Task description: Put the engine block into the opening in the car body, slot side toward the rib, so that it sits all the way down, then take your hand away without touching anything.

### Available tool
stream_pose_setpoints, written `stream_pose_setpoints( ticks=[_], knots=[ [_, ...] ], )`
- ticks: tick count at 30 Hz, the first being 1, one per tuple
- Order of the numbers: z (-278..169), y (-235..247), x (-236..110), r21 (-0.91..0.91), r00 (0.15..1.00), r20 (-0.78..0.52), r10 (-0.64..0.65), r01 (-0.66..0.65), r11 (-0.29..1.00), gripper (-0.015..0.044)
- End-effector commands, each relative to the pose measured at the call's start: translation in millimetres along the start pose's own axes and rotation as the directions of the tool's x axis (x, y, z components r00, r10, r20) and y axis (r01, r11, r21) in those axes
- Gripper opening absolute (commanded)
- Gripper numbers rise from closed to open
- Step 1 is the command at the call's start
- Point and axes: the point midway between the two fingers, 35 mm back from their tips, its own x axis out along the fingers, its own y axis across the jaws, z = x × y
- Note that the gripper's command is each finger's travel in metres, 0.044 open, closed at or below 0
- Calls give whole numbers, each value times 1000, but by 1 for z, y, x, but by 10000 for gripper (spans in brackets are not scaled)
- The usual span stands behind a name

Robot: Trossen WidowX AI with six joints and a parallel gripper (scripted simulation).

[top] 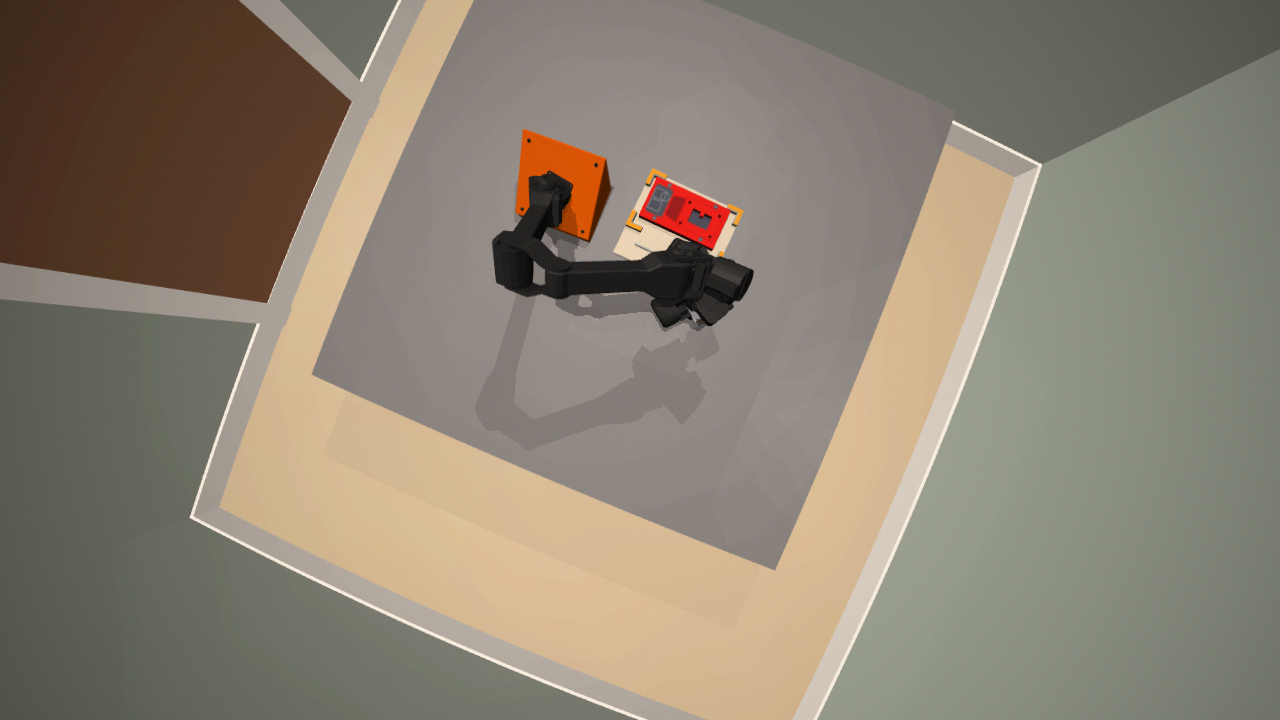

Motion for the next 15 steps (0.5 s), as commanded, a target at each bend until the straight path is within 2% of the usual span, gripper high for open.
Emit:
stream_pose_setpoints(
  ticks=[1,7,10,15],
  knots=[
    [-5,3,0,-6,985,172,2,-1,1000,0],
    [-11,6,3,-8,940,342,4,-1,1000,0],
    [-26,0,4,-69,926,377,-8,37,997,0],
    [-21,-8,-2,-5,896,443,-25,31,1000,0]
  ],
)
